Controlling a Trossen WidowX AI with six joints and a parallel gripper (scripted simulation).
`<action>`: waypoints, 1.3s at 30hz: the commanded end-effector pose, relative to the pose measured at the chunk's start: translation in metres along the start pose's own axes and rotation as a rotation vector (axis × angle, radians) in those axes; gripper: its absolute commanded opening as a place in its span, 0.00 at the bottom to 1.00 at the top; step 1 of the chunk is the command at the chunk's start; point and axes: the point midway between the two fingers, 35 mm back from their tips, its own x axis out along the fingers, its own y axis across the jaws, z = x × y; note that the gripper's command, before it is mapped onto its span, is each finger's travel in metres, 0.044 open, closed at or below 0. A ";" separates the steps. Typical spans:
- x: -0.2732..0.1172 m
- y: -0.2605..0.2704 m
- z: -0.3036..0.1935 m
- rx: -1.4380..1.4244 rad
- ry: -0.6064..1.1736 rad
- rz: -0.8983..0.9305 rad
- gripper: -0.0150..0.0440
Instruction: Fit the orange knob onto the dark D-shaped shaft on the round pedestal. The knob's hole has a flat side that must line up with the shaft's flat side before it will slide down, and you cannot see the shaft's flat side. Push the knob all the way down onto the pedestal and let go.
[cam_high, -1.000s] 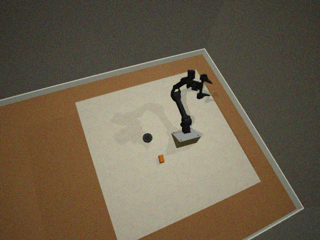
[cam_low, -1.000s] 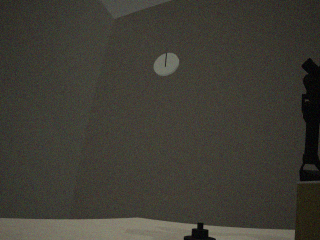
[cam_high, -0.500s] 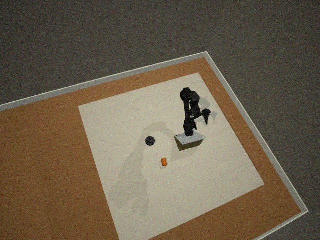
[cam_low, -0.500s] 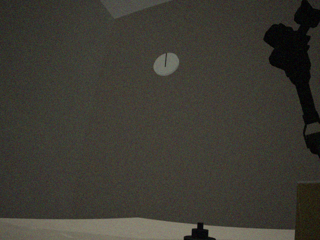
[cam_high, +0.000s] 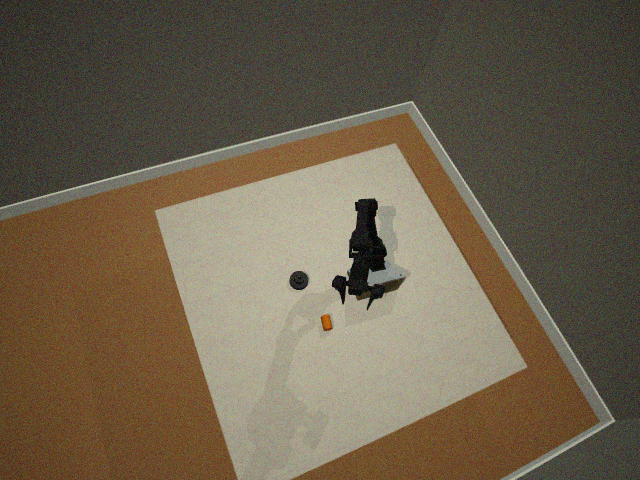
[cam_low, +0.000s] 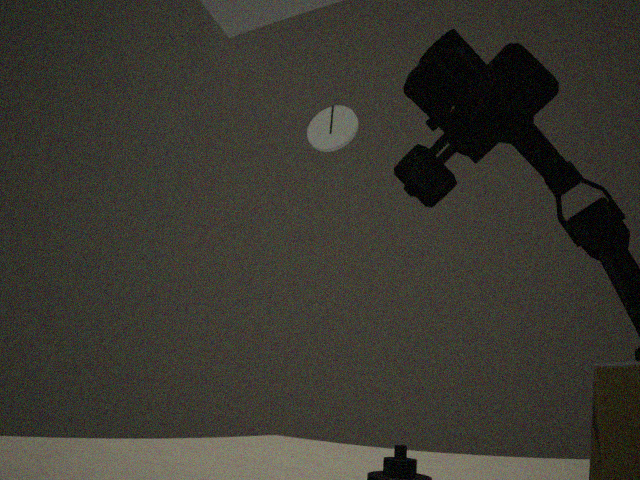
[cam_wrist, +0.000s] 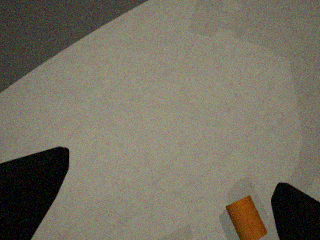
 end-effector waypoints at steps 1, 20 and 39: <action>0.058 -0.039 -0.020 -0.151 0.207 -0.082 1.00; 0.174 -0.115 -0.109 -0.574 0.742 -0.039 1.00; 0.200 -0.123 -0.130 -0.573 0.743 -0.040 1.00</action>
